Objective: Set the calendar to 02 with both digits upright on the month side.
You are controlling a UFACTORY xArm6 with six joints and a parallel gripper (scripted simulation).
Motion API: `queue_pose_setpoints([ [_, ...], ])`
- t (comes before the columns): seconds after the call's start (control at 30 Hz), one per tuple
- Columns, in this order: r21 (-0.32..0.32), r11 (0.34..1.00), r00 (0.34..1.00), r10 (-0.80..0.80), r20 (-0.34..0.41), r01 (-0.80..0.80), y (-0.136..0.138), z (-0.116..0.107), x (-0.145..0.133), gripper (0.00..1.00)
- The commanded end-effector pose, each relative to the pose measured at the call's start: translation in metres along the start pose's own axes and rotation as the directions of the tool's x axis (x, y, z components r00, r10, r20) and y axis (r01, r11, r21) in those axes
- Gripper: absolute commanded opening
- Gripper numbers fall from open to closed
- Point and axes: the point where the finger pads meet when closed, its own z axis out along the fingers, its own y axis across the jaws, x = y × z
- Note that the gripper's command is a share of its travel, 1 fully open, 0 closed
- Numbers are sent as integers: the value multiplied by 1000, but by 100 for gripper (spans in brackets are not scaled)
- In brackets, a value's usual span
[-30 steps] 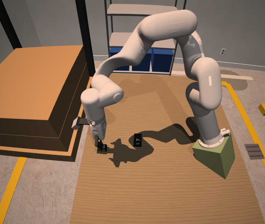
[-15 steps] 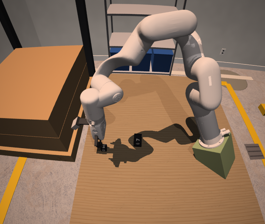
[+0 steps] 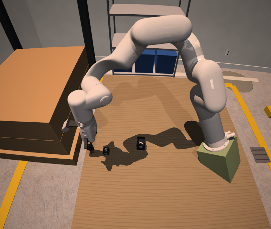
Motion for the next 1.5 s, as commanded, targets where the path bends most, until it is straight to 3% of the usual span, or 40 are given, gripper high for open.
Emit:
queue_pose_setpoints([
  [0.0, 1, 1000, 1000, 1, -2, -1, 0, 7, 2, 100],
  [0.43, 1, 1000, 1000, 1, -2, -1, 0, 53, 3, 100],
  [0.77, 1, 1000, 1000, 1, -2, -1, 0, 57, 3, 100],
  [1.1, 1, 1000, 1000, 1, -2, -1, 0, 78, 3, 100],
  [1.47, 1, 1000, 1000, 1, -2, -1, 0, 80, 3, 100],
])
